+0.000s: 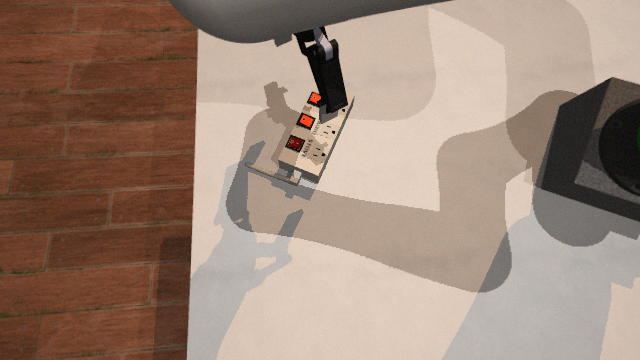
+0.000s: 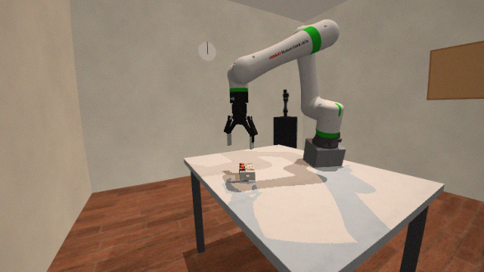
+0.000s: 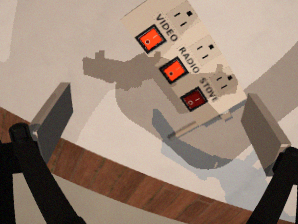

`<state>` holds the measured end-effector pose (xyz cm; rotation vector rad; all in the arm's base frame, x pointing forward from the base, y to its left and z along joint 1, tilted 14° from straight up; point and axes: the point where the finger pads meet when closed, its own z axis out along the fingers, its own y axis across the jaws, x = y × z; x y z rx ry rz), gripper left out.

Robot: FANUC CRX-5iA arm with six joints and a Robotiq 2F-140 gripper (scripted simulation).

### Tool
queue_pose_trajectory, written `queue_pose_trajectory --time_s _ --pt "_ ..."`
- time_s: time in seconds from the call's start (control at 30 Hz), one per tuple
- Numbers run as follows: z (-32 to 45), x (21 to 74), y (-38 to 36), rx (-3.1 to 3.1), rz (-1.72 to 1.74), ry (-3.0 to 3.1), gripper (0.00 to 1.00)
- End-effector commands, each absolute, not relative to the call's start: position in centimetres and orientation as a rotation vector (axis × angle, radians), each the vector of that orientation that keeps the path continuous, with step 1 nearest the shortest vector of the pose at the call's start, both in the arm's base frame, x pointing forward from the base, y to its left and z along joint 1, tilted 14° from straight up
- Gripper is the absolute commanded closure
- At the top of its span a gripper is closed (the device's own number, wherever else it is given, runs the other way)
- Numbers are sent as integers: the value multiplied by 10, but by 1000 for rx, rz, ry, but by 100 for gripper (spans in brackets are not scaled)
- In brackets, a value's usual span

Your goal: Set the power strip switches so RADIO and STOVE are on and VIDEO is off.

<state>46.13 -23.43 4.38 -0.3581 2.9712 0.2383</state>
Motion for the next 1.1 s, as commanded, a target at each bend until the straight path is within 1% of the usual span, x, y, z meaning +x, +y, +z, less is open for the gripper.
queue_pose_trajectory --time_s 0.0,0.1,0.13,0.23,0.27,0.33,1.07 --pt "20 451 -249 -758 216 2860 0" --pt "17 450 -250 -819 208 2842 0" --pt "16 449 -251 -996 191 2777 0" --pt "15 448 -252 -1151 178 2704 0" --pt "15 448 -252 -1207 175 2673 100" --pt "15 448 -252 -1297 173 2617 100" --pt "15 448 -252 -1297 173 2617 100"
